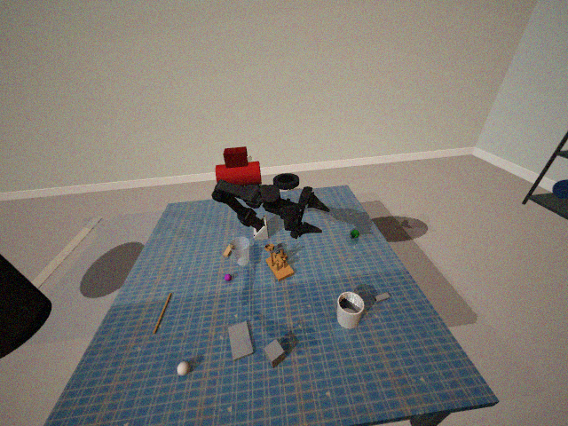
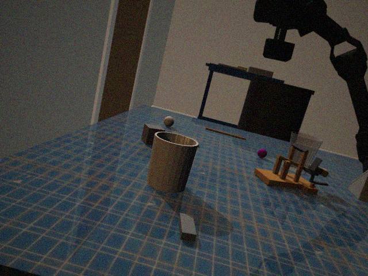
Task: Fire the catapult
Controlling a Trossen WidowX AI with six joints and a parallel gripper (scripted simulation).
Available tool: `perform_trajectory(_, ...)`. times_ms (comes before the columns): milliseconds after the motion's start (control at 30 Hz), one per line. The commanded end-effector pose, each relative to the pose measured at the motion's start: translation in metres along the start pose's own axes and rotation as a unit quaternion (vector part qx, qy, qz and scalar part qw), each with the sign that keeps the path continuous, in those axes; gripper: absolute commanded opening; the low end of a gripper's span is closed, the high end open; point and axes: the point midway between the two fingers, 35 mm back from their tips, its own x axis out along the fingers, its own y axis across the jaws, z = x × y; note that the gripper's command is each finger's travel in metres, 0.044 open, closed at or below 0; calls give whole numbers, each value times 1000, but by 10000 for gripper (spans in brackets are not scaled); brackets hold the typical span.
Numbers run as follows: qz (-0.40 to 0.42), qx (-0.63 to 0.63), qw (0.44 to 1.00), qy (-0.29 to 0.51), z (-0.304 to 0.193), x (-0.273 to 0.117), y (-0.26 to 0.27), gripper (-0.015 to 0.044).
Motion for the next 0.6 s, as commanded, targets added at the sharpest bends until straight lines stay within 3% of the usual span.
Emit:
perform_trajectory(0, -53, -14, 998, 8, -8, 6, -26, 440)
perform_trajectory(567, -287, -104, 950, 64, -40, -7, -134, 440)
